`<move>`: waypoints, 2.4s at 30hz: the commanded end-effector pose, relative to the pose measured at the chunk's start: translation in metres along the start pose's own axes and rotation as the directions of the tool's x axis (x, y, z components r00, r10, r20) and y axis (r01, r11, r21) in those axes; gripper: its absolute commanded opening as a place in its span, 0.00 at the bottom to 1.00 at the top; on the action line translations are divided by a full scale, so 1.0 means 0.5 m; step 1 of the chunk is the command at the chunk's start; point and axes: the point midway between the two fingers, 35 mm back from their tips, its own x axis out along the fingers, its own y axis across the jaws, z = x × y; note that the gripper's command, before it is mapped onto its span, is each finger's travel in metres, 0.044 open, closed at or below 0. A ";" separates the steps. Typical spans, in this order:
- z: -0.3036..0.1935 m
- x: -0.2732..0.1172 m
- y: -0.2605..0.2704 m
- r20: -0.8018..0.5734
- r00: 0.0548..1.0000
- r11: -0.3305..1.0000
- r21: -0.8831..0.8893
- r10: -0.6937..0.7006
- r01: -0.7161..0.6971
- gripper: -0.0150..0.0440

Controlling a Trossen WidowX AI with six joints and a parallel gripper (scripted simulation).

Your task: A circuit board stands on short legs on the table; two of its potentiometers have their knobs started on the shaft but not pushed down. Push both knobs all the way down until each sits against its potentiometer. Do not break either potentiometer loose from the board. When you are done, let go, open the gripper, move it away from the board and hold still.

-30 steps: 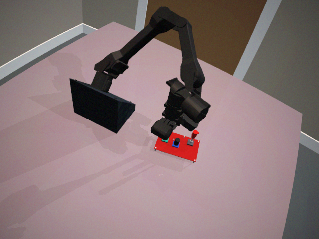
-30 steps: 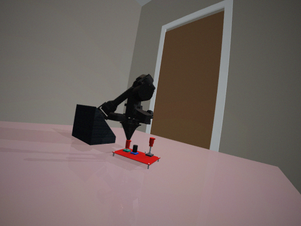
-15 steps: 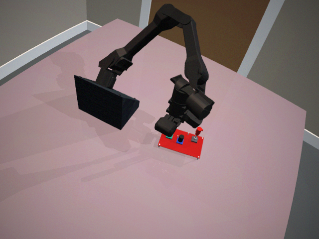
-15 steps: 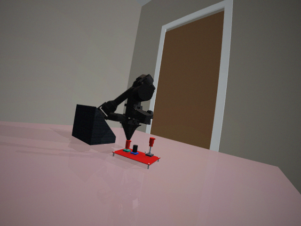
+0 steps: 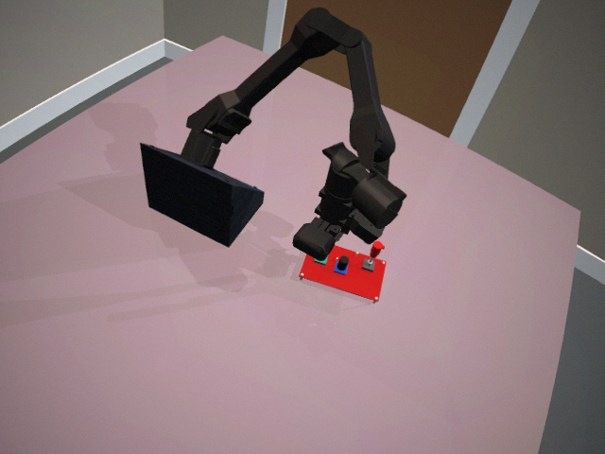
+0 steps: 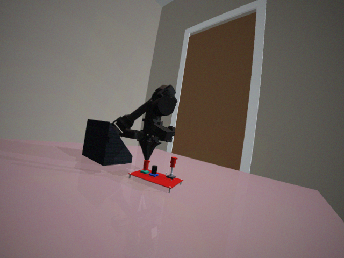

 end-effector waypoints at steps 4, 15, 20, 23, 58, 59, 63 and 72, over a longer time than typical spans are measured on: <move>0.004 0.019 0.005 -0.012 1.000 1.000 -0.018 0.007 -0.007 0.25; 0.005 -0.014 0.004 -0.012 1.000 1.000 -0.018 0.006 -0.006 0.25; 0.005 -0.029 0.004 -0.012 1.000 1.000 -0.018 0.005 -0.006 0.25; 0.005 -0.039 0.004 -0.012 1.000 1.000 -0.018 0.005 -0.005 0.25; 0.083 -0.086 0.021 0.051 0.999 0.800 0.600 -0.012 -0.021 0.25; 0.085 -0.088 0.022 0.050 0.999 0.778 0.627 -0.012 -0.022 0.25; 0.094 -0.094 0.026 0.045 0.999 0.685 0.728 -0.011 -0.025 0.25; 0.114 -0.107 0.037 0.035 0.999 0.430 0.902 -0.008 -0.028 0.25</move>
